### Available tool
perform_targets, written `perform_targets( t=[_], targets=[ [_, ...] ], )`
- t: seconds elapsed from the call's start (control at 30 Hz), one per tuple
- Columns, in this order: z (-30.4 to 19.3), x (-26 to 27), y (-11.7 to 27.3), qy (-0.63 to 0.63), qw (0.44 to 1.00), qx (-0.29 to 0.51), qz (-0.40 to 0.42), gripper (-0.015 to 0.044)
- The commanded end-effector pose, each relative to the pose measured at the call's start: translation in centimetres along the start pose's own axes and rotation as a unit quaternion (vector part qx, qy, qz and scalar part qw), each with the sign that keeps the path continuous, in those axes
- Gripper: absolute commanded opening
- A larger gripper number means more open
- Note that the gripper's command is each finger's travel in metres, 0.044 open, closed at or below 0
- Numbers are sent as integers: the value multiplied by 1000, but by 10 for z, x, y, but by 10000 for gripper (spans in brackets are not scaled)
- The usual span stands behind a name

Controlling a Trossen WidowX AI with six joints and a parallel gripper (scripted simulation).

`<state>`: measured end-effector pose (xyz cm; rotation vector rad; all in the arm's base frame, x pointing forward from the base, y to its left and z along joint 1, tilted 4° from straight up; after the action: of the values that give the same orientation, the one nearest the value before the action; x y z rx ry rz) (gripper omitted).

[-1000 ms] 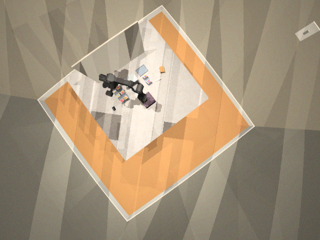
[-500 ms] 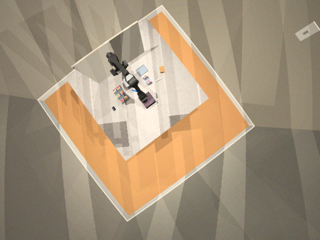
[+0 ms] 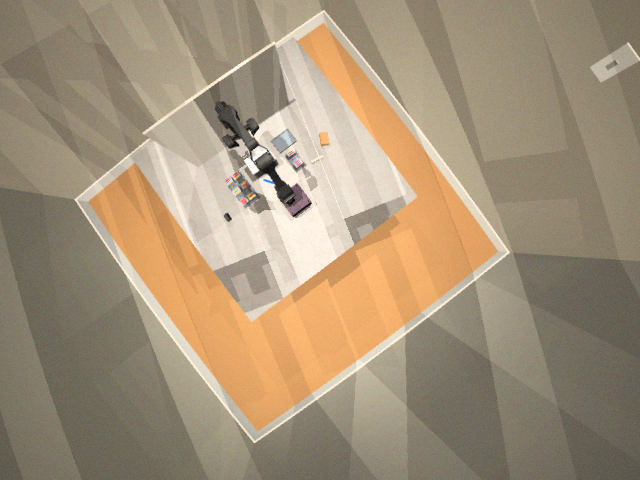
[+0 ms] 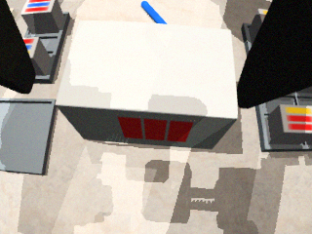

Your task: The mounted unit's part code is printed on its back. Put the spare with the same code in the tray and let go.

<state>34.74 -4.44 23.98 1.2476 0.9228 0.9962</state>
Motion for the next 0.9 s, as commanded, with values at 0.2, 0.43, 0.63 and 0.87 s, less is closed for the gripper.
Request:
perform_targets(
  t=[0.2, 0.43, 0.63, 0.87],
  targets=[
    [-35, 67, -13, 185, 983, 3, 3, 440],
    [-116, 147, -34, 464, 886, 5, 9, 440],
    [-201, 185, -53, 671, 741, 3, 11, 440],
    [-237, 191, -61, 745, 667, 1, 11, 440]
  ],
)
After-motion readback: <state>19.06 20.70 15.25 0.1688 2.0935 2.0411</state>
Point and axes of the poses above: the point midway between the two fingers, 35 mm back from their tips, its own y axis back along the fingers, its own x axis across the jaws, z = x × y, the point moved 5 cm from there along y, back along the fingers, and after that the axes turned 8 degrees about -y, right-handed, at the moved point
